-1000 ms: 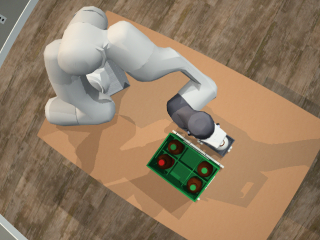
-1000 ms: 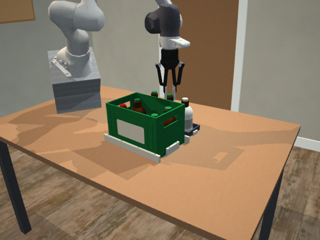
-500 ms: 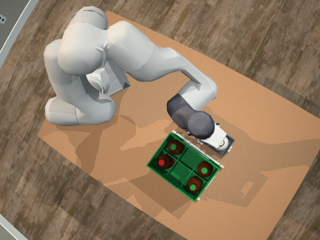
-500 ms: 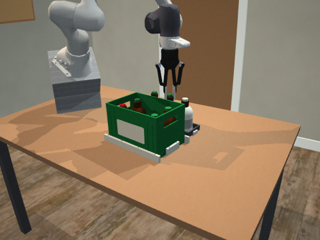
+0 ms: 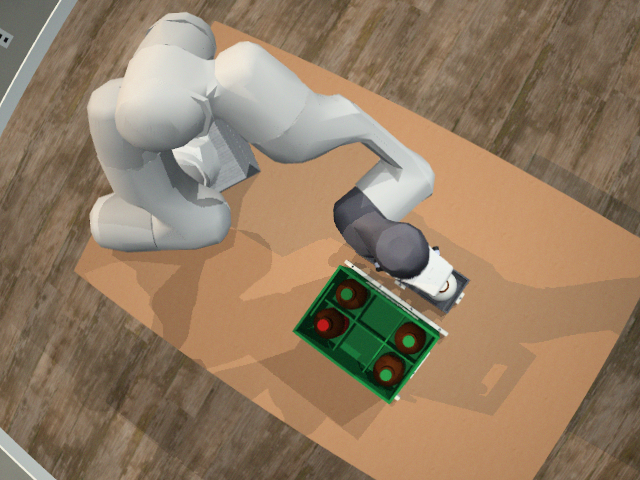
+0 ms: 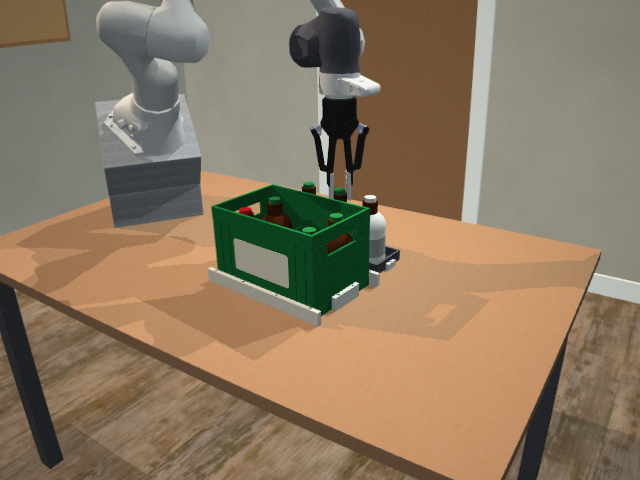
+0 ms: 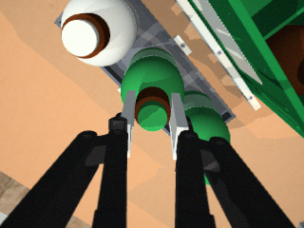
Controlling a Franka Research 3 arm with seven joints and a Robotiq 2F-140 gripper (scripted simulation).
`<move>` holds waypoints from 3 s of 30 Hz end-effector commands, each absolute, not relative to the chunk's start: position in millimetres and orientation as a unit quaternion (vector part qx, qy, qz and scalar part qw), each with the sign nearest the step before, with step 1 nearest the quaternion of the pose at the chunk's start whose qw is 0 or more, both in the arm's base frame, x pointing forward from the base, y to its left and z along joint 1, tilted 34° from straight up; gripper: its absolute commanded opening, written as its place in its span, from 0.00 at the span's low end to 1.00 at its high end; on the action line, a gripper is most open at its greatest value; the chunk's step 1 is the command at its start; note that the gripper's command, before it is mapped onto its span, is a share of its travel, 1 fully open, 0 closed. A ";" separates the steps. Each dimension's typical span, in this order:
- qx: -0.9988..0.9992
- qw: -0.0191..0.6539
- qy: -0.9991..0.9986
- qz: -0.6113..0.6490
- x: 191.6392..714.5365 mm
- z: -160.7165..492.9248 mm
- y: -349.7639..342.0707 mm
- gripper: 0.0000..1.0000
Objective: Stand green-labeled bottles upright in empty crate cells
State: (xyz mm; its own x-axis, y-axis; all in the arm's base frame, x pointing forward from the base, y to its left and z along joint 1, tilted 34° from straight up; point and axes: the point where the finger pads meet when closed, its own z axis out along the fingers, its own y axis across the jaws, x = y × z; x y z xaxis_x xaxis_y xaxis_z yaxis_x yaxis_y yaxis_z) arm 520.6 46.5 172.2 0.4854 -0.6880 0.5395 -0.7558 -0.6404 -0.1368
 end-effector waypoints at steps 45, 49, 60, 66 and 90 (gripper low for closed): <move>0.861 0.060 -0.417 0.284 510.1 194.1 54.3 0.00; 0.861 0.060 -0.417 0.284 508.7 197.1 55.3 0.00; 0.861 0.060 -0.417 0.284 505.1 204.6 57.6 0.00; 0.861 0.060 -0.417 0.284 504.5 205.7 58.0 0.00; 0.861 0.060 -0.417 0.284 504.3 206.2 58.1 0.00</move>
